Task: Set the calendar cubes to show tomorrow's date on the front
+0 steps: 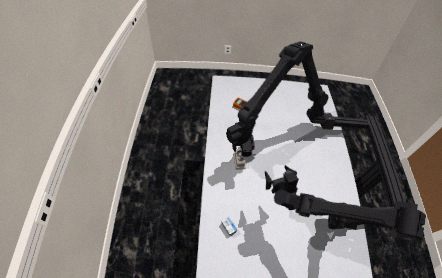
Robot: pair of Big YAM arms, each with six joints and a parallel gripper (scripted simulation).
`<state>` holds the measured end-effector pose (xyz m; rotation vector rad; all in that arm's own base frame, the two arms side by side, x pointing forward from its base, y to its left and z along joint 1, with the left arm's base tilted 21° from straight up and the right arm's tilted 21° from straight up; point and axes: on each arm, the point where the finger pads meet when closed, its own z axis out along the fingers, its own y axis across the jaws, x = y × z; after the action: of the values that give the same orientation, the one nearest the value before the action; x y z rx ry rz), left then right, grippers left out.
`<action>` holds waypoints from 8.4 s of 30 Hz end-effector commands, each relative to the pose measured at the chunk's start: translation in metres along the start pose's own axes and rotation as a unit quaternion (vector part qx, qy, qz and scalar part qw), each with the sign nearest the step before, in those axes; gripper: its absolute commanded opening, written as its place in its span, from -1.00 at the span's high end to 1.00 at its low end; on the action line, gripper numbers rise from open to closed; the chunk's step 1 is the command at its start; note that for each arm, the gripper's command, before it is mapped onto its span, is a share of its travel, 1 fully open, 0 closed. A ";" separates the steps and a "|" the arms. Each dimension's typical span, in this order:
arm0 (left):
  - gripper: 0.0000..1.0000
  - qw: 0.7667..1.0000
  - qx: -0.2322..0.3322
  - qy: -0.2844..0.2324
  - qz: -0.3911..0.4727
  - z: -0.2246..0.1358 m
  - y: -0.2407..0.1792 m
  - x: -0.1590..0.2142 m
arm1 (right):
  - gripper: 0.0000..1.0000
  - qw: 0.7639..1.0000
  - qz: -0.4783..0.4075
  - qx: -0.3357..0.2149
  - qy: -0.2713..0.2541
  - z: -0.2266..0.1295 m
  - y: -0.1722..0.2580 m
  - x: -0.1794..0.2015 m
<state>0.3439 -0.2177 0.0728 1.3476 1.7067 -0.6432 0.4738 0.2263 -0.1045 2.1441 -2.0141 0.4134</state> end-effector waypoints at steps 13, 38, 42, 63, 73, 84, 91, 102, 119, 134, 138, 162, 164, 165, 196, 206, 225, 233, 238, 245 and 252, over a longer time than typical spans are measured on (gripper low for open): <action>-1.00 1.000 -0.008 -0.012 0.014 -0.001 0.008 -0.014 | -0.34 0.999 -0.021 -0.023 0.017 0.043 -0.026 0.014; -1.00 1.000 -0.026 -0.013 0.010 0.008 0.025 -0.021 | 0.19 1.000 -0.026 -0.011 0.010 0.002 -0.019 -0.001; -1.00 0.999 -0.045 -0.009 0.002 0.014 0.037 -0.020 | 0.19 1.000 -0.022 -0.010 0.010 -0.023 -0.020 -0.001; -1.00 0.998 -0.060 -0.027 -0.016 0.035 0.060 -0.026 | 0.19 1.000 -0.020 -0.007 0.009 -0.058 -0.024 -0.003; -1.00 0.997 -0.063 -0.029 -0.019 0.034 0.064 -0.025 | 0.19 0.993 0.115 -0.016 0.010 -0.041 -0.028 0.027; -1.00 0.998 -0.054 -0.029 -0.002 0.044 0.062 -0.027 | 0.19 0.955 0.295 -0.018 0.009 -0.034 -0.034 0.064; -1.00 0.999 -0.027 -0.028 0.014 0.090 0.069 -0.022 | 0.19 0.901 0.433 -0.018 0.019 -0.021 -0.028 0.084; -1.00 0.999 0.002 -0.027 0.030 0.142 0.070 -0.012 | 0.19 0.820 0.571 -0.010 0.019 -0.016 -0.031 0.102; -1.00 0.998 0.030 -0.024 0.040 0.196 0.065 0.008 | 0.19 0.623 0.781 0.000 0.024 0.001 -0.025 0.137; -1.00 0.999 0.032 -0.022 0.036 0.199 0.065 0.013 | 0.19 0.445 0.895 0.008 0.033 0.018 -0.013 0.165; -1.00 0.999 0.032 -0.022 0.036 0.199 0.065 0.013 | 0.19 0.456 0.890 0.010 0.028 0.015 -0.020 0.166; -1.00 0.999 0.032 -0.022 0.036 0.199 0.065 0.013 | 0.19 0.465 0.885 0.004 0.041 0.070 -0.014 0.163; -1.00 0.999 0.032 -0.022 0.036 0.199 0.065 0.013 | 0.19 0.465 0.885 0.007 0.032 0.049 -0.018 0.157; -1.00 0.999 0.032 -0.022 0.036 0.199 0.065 0.013 | -0.03 0.462 0.886 0.007 0.031 0.049 -0.019 0.157; -1.00 0.999 0.030 -0.021 0.037 0.194 0.065 0.012 | -1.00 0.472 0.882 0.010 0.017 -0.034 -0.033 0.147; -1.00 0.999 0.013 -0.014 0.026 0.138 0.063 0.009 | -1.00 0.651 0.757 0.001 0.055 -0.017 -0.025 0.136; -1.00 0.999 0.008 -0.018 0.027 0.124 0.058 0.000 | -1.00 0.862 0.497 -0.007 0.096 -0.012 -0.020 0.119; -1.00 1.000 0.008 -0.017 0.024 0.128 0.061 0.003 | -1.00 0.922 0.372 -0.010 0.109 -0.009 -0.018 0.111; -1.00 1.000 0.008 -0.017 0.024 0.128 0.061 0.003 | -1.00 0.942 0.317 -0.008 0.110 -0.010 -0.020 0.108; -1.00 1.000 0.008 -0.017 0.024 0.128 0.061 0.003 | -1.00 0.976 0.175 -0.019 0.129 0.000 -0.005 0.103; -1.00 1.000 0.008 -0.017 0.024 0.128 0.061 0.003 | -1.00 0.988 0.067 -0.022 0.135 0.001 -0.002 0.099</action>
<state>0.4327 -0.2960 -0.0021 1.3761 1.6781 -0.6612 0.4819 0.1181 -0.0658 1.5401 -2.2439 0.6820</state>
